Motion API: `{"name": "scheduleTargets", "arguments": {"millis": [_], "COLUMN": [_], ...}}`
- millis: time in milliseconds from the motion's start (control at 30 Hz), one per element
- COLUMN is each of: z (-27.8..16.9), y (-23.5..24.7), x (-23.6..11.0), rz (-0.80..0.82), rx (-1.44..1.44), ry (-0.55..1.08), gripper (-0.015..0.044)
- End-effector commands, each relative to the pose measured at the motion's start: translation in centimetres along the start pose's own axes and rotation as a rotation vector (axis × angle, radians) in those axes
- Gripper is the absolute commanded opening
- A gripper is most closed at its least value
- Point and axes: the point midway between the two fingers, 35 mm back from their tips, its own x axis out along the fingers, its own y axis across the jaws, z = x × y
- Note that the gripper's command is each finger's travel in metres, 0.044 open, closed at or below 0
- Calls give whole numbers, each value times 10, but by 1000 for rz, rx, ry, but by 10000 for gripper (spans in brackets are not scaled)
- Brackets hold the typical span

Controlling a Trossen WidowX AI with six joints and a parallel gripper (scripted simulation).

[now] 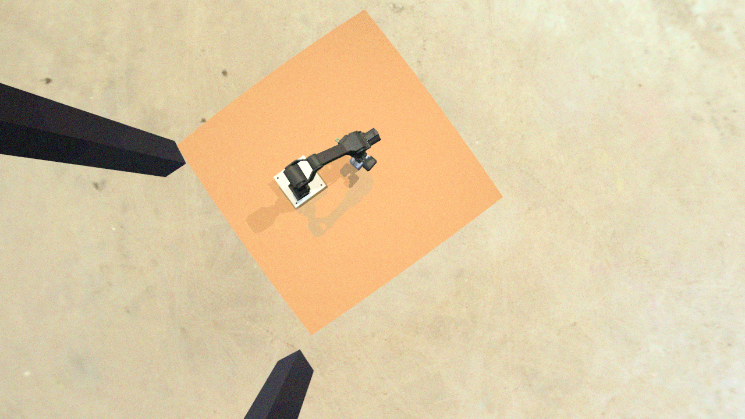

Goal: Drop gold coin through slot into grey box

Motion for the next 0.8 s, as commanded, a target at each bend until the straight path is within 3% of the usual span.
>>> {"name": "scheduleTargets", "arguments": {"millis": [0,767], "z": [1,2], "y": [2,-4], "x": [0,-4], "rz": [-1,-1], "rx": [-2,-12], "ry": [0,0], "gripper": [0,0]}}
